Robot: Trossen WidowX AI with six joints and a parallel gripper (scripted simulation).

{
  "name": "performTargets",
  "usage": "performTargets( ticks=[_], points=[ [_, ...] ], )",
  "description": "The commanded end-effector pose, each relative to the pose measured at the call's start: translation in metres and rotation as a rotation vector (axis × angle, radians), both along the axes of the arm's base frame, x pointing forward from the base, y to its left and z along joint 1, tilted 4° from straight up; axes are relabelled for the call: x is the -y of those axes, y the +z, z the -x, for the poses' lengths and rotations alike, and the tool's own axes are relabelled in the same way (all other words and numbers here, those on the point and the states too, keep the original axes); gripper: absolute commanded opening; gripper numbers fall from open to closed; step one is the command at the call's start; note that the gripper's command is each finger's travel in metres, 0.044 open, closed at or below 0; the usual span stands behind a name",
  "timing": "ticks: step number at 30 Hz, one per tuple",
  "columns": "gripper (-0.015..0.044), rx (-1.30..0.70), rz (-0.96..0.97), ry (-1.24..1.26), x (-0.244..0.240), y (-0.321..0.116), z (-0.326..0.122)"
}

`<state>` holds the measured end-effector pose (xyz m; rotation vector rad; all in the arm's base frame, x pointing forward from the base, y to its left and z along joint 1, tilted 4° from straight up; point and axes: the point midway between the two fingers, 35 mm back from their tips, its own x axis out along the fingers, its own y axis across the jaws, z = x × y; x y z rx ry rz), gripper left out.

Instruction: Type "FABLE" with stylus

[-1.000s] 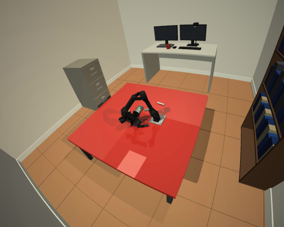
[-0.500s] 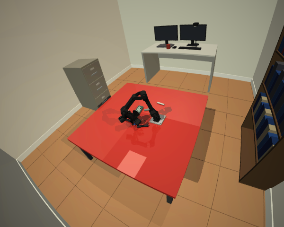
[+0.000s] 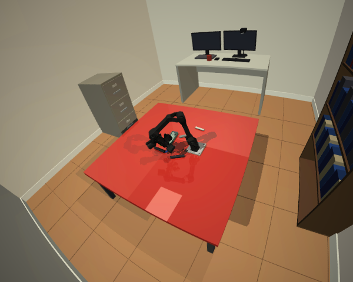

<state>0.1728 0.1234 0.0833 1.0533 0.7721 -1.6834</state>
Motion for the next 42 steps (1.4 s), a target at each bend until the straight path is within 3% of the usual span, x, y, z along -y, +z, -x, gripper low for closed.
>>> performTargets(
  ticks=[1, 42],
  points=[
    [0.0000, -0.027, 0.000, 0.101, 0.005, 0.000, -0.004],
    [0.0000, -0.580, 0.055, 1.309, 0.058, 0.011, -0.042]
  ],
)
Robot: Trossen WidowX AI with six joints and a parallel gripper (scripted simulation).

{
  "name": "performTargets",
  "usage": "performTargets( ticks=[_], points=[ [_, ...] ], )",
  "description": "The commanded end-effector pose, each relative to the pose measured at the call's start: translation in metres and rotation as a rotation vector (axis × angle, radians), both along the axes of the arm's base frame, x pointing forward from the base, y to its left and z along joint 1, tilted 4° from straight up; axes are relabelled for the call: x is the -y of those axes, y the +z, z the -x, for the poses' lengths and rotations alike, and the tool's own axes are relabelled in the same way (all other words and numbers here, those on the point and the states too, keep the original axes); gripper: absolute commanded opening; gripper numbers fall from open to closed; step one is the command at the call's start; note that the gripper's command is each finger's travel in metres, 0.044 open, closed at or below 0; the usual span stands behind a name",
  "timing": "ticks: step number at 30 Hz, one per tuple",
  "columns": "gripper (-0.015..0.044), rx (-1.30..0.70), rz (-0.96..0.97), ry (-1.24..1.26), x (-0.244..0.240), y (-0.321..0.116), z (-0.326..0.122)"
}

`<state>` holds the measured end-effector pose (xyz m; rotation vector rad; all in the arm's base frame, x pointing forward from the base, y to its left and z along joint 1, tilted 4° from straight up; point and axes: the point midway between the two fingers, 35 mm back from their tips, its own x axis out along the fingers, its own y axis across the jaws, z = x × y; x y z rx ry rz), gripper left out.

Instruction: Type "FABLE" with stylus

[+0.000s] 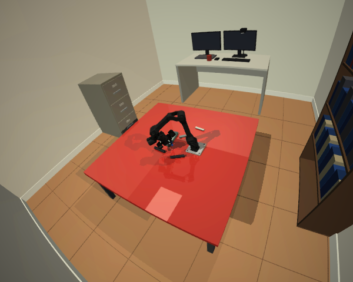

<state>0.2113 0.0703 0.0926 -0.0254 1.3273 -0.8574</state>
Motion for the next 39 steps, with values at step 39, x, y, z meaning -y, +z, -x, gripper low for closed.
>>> performTargets(
  ticks=[39],
  points=[
    [0.0000, -0.812, 0.259, 1.104, 0.057, 0.021, -0.030]
  ],
)
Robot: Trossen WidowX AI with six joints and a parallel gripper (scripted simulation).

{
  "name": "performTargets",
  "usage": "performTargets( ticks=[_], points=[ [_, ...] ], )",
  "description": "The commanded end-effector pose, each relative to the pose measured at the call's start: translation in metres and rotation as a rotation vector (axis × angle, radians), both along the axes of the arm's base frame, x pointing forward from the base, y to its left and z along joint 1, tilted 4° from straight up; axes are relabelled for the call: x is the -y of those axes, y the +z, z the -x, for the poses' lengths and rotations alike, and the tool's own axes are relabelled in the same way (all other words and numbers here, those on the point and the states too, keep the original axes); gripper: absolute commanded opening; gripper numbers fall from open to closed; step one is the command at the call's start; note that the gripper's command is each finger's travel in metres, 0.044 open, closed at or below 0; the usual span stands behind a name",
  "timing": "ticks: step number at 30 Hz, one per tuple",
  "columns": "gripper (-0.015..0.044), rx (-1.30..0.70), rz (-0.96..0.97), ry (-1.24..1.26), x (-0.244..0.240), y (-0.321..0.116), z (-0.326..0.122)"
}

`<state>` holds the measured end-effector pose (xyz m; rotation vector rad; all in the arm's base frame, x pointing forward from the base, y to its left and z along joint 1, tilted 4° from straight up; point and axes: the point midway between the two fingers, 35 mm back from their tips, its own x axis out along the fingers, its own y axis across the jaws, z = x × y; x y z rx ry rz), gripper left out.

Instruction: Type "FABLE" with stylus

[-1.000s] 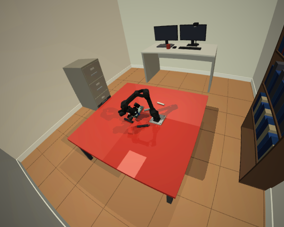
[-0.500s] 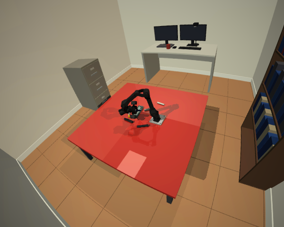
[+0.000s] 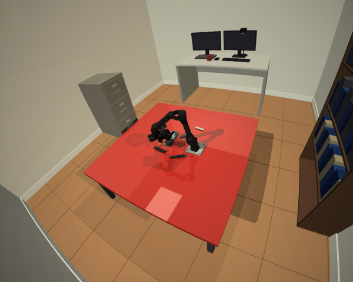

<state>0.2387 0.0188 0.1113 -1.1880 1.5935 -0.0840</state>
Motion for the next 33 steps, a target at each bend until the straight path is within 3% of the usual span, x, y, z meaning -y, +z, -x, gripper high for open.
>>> performTargets(
  ticks=[1, 25, 33],
  points=[
    [0.0000, -0.097, 0.045, 0.110, 0.006, 0.003, -0.003],
    [0.0000, -0.666, 0.270, 0.611, 0.037, 0.019, -0.014],
    [0.0000, -0.683, 0.276, 0.623, 0.037, 0.019, -0.014]
  ],
)
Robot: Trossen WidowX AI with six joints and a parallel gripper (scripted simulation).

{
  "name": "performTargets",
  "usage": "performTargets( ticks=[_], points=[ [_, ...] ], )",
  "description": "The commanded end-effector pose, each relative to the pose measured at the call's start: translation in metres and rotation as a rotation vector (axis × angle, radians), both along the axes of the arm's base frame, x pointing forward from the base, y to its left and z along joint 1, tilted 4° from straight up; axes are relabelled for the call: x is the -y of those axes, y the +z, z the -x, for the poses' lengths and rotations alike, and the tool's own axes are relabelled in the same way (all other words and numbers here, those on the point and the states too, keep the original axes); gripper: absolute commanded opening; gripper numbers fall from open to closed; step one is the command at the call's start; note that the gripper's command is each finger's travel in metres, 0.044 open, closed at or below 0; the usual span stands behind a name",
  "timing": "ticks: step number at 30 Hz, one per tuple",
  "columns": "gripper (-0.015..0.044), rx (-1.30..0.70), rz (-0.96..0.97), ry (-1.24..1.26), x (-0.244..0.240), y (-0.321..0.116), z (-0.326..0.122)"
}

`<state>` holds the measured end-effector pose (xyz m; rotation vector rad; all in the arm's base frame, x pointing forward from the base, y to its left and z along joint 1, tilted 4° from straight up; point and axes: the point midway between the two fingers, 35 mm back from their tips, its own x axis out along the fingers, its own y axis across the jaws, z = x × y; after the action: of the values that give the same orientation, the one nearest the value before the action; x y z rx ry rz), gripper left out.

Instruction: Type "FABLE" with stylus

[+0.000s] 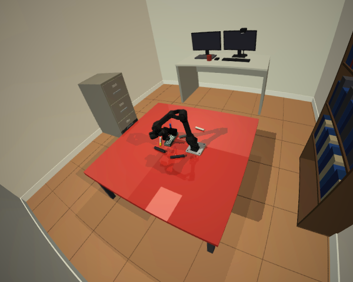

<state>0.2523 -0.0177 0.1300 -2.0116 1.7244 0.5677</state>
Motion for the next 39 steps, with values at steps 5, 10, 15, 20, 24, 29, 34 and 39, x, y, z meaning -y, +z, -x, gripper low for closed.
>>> performTargets(
  ticks=[5, 10, 15, 20, 24, 29, 34, 39],
  points=[
    [0.0000, -0.012, 0.009, 0.012, -0.001, -0.020, -0.002],
    [0.0000, -0.012, 0.009, 0.012, -0.002, -0.034, -0.002],
    [0.0053, -0.012, 0.009, 0.012, -0.002, -0.036, -0.002],
    [0.0081, -0.012, 0.009, 0.012, -0.002, -0.037, -0.003],
    [0.0081, -0.012, 0.009, 0.012, -0.002, -0.039, -0.003],
    [0.0081, -0.012, 0.009, 0.012, -0.002, -0.042, -0.003],
    [0.0081, -0.012, 0.009, 0.012, -0.002, -0.046, -0.003],
    [0.0081, -0.012, 0.009, 0.012, -0.003, -0.047, -0.003]
  ],
)
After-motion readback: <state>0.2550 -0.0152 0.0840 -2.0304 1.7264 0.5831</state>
